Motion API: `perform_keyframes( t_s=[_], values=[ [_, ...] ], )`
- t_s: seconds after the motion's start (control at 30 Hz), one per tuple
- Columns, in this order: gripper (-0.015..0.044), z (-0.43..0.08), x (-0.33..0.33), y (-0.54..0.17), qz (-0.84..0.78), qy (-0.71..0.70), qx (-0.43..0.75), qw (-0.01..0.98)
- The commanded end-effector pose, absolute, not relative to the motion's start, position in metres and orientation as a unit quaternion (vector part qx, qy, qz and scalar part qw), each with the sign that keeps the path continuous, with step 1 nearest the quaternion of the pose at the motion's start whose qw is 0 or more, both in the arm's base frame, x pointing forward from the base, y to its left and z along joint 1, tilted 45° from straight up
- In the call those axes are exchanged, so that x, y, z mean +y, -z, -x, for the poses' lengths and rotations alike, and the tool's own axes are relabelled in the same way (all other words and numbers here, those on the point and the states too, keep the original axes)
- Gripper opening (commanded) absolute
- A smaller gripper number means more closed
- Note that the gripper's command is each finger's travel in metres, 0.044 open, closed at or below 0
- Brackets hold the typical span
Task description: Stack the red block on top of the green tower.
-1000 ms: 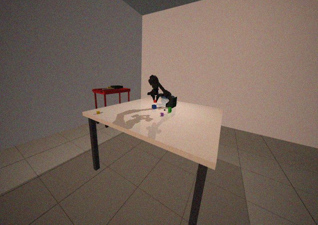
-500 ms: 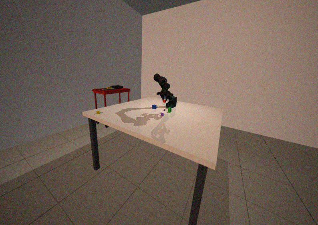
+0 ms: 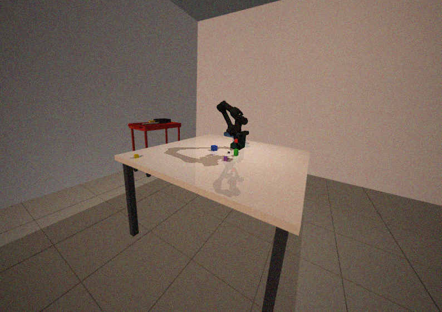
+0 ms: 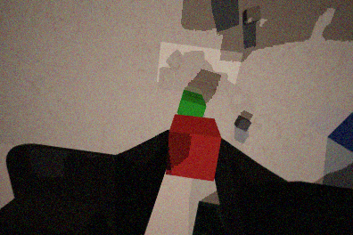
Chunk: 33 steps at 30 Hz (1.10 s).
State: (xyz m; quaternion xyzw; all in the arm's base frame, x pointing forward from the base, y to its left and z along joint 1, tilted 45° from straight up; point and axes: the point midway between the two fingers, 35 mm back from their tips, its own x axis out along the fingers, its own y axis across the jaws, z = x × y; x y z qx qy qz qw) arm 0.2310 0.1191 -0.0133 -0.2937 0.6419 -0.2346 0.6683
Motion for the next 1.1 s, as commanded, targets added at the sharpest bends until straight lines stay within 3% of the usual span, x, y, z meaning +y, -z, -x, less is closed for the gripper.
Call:
perform_keyframes(
  t_s=[0.0, 1.07],
  values=[
    [0.0, -0.226, 0.117, 0.018, 0.29, 0.238, 0.643, 0.667],
    [0.0, -0.228, 0.074, 0.06, 0.291, 0.239, 0.643, 0.667]
  ],
)
